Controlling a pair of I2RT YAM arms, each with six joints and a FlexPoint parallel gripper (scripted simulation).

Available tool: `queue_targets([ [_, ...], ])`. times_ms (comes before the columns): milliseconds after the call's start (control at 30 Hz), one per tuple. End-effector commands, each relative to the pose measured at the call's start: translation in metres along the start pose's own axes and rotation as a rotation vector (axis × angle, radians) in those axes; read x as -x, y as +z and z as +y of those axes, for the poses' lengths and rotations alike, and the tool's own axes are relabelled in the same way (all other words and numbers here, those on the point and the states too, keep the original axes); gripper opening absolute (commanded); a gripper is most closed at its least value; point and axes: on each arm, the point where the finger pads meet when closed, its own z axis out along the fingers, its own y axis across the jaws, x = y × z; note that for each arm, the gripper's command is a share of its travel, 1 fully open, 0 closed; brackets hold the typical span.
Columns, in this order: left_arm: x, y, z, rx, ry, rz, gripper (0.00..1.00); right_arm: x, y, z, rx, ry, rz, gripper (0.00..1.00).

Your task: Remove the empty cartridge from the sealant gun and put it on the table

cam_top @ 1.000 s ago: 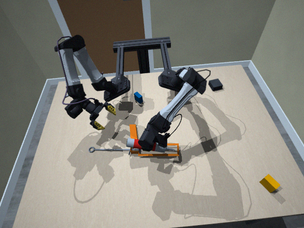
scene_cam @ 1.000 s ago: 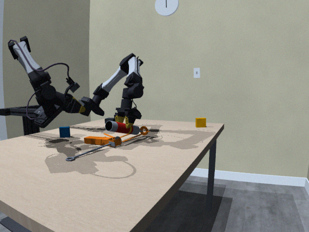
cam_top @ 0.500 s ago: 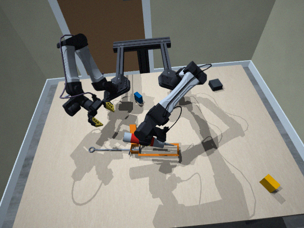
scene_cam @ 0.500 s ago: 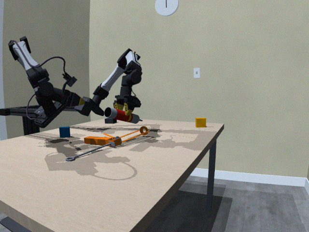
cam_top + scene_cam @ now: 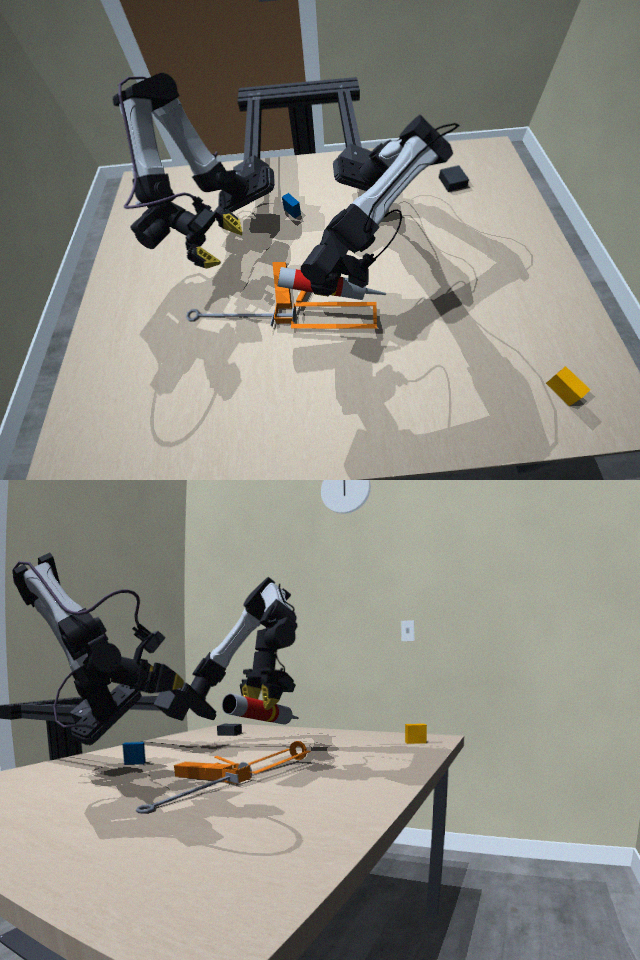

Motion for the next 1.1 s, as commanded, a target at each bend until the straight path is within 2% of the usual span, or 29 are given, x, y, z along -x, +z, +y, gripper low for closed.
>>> queue_targets([
  [0,0.046,-0.012,0.002,-0.058,0.010,-0.029,0.36,0.012,0.015,-0.023,0.003,-0.033,0.002,1.00],
  [67,0.046,-0.012,0.002,-0.058,0.010,-0.029,0.36,0.012,0.015,-0.023,0.003,-0.033,0.002,1.00],
  [233,0.109,-0.010,0.033,-0.050,0.043,-0.079,0.36,0.026,0.060,-0.030,0.104,-0.042,0.004,1.00],
  [367,0.165,-0.009,0.062,-0.040,0.067,-0.116,0.36,0.044,0.117,-0.019,0.221,-0.064,0.009,1.00],
  [567,0.239,-0.007,0.102,-0.034,0.074,-0.149,0.36,0.069,0.202,0.030,0.386,-0.116,0.028,1.00],
  [633,0.239,-0.007,0.102,-0.034,0.074,-0.149,0.36,0.069,0.202,0.030,0.386,-0.116,0.028,1.00],
  [900,0.314,-0.006,0.140,-0.036,0.043,-0.194,0.36,0.084,0.276,0.112,0.534,-0.189,0.060,1.00],
  [1067,0.350,-0.010,0.156,-0.039,0.015,-0.227,0.36,0.085,0.299,0.152,0.592,-0.224,0.075,1.00],
])
